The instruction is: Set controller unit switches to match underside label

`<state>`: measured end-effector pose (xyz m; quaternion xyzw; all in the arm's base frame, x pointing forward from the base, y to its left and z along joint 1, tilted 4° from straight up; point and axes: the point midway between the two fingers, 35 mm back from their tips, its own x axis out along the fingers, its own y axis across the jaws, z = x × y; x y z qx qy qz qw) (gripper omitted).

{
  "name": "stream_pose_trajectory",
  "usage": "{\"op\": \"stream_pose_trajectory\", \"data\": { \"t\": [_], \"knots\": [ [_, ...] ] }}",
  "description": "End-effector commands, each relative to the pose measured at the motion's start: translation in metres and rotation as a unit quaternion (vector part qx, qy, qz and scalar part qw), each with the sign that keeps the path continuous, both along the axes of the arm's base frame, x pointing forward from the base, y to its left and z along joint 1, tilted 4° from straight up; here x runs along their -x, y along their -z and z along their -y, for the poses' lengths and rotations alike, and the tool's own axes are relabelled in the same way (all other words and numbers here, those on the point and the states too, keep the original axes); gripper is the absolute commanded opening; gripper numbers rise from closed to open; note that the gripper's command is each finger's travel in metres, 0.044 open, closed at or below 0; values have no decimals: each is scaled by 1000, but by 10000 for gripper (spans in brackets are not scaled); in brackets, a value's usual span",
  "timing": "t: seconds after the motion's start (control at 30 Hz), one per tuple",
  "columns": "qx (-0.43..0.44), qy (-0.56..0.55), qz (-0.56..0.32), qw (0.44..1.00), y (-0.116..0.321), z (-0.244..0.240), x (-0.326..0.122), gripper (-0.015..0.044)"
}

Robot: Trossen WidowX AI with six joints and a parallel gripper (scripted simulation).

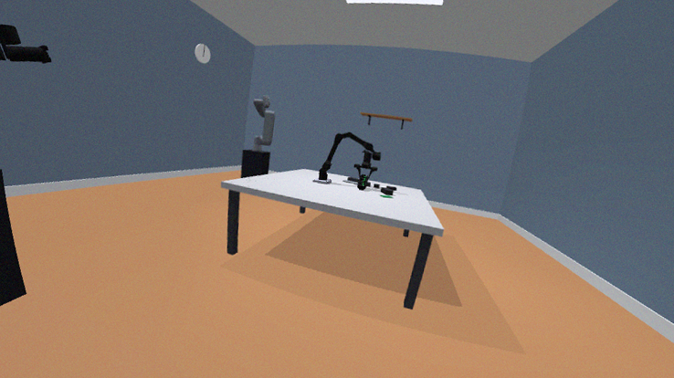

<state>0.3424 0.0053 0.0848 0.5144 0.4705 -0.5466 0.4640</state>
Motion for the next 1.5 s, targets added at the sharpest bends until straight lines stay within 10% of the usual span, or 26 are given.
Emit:
{"op": "stream_pose_trajectory", "data": {
  "t": [0.0, 1.47],
  "knots": [
    [-6, 2, 1, 1000, 2, -5, 0, 336],
    [-6, 2, 1, 1000, 29, -17, -1, 336]
  ]
}}
